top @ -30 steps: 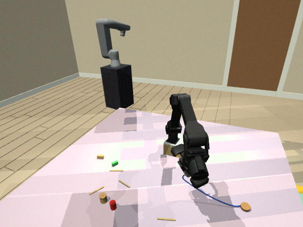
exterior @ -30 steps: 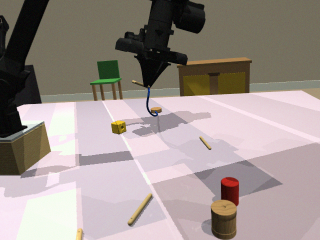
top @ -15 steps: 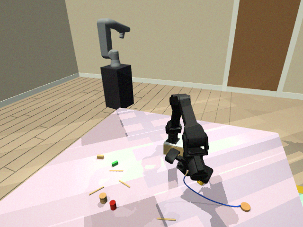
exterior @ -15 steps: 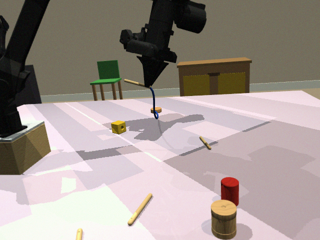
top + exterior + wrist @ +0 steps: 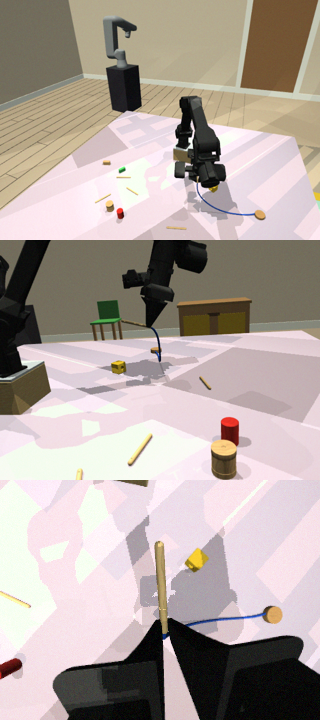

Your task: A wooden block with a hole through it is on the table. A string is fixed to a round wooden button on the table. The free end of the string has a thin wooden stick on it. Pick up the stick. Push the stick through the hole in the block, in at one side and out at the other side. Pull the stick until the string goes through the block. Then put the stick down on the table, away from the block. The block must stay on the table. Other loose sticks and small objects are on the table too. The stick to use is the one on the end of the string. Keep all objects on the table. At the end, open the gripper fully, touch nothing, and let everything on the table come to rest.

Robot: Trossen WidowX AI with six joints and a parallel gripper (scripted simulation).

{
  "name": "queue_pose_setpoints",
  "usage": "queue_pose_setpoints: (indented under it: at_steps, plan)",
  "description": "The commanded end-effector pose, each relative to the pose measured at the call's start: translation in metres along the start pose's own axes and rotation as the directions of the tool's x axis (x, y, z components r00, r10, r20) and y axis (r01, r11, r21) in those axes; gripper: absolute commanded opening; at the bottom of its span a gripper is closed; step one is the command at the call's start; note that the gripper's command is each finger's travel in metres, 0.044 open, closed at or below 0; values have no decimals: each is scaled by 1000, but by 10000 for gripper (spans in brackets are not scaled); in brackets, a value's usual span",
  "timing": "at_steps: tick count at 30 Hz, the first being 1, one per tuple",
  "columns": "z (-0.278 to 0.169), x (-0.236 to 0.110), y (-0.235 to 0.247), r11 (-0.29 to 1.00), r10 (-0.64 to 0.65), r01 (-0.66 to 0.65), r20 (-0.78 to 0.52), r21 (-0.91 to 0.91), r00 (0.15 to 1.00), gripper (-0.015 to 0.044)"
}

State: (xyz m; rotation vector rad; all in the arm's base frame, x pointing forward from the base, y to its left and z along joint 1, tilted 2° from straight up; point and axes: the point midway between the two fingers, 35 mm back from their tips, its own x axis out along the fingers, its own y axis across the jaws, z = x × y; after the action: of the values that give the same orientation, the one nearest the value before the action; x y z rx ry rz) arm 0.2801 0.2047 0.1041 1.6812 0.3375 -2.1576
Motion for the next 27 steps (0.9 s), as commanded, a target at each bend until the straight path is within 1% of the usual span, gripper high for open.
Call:
queue_pose_setpoints:
  at_steps: [1,6,11,16,24,27]
  plan:
    - [0,0,-1,997,-6,6,2,-71,1000,0]
    - [-1,0,0,999,-14,14,1,-47,1000,0]
    - [-7,-2,1,988,-72,72,-6,138,997,0]
    - [-12,-4,3,940,-130,128,-16,317,991,0]
    - [-13,-5,3,928,-139,137,-19,346,990,0]
    - [-16,-5,3,889,-163,161,-33,428,986,0]
